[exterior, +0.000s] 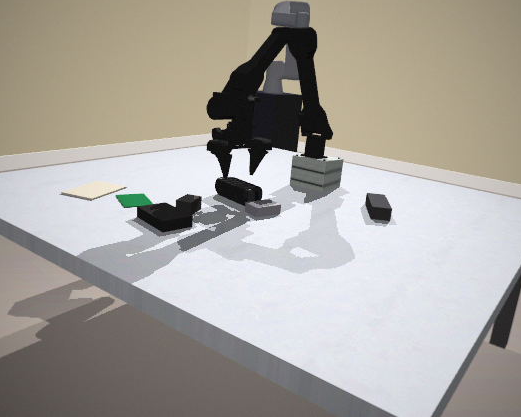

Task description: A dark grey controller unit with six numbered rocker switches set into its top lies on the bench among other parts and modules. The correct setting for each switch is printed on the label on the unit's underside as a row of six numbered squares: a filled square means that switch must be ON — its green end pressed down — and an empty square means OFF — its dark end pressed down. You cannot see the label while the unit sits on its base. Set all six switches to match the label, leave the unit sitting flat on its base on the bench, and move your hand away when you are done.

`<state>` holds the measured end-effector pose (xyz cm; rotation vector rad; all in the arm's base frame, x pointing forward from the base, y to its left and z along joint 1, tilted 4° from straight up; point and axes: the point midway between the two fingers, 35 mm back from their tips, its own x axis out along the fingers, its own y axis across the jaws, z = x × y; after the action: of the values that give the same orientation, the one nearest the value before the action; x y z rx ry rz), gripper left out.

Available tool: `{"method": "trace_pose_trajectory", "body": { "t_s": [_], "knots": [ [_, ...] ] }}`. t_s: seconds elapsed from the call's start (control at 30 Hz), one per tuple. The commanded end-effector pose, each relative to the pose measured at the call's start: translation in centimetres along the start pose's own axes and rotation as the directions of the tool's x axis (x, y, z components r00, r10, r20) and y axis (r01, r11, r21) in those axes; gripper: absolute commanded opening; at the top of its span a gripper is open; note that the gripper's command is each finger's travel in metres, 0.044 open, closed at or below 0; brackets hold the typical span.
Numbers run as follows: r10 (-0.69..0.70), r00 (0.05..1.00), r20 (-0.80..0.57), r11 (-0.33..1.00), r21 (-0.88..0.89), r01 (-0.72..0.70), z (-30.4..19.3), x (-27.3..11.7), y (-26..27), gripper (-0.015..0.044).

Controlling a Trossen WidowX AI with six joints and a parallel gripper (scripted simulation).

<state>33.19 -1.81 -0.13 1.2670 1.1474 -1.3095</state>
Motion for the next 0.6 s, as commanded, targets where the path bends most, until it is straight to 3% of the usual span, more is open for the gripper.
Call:
{"method": "trace_pose_trajectory", "body": {
  "t_s": [0.0,0.07,0.2,0.4,0.57],
  "knots": [
    [-0.001,1.0,0.002,1.0,-0.003,0.001,0.1,0.0,0.0,0.044],
    [-0.001,1.0,0.002,1.0,-0.003,0.001,0.1,-0.3,0.0,0.044],
    [0.0,1.0,0.0,1.0,0.0,0.0,0.0,-4.7,0.1,0.044],
    [0.0,1.0,0.0,1.0,0.0,0.0,-0.1,-5.0,0.1,0.044],
    [0.0,1.0,0.0,1.0,0.0,0.0,-0.1,-5.0,0.1,0.0309]
  ]
}}
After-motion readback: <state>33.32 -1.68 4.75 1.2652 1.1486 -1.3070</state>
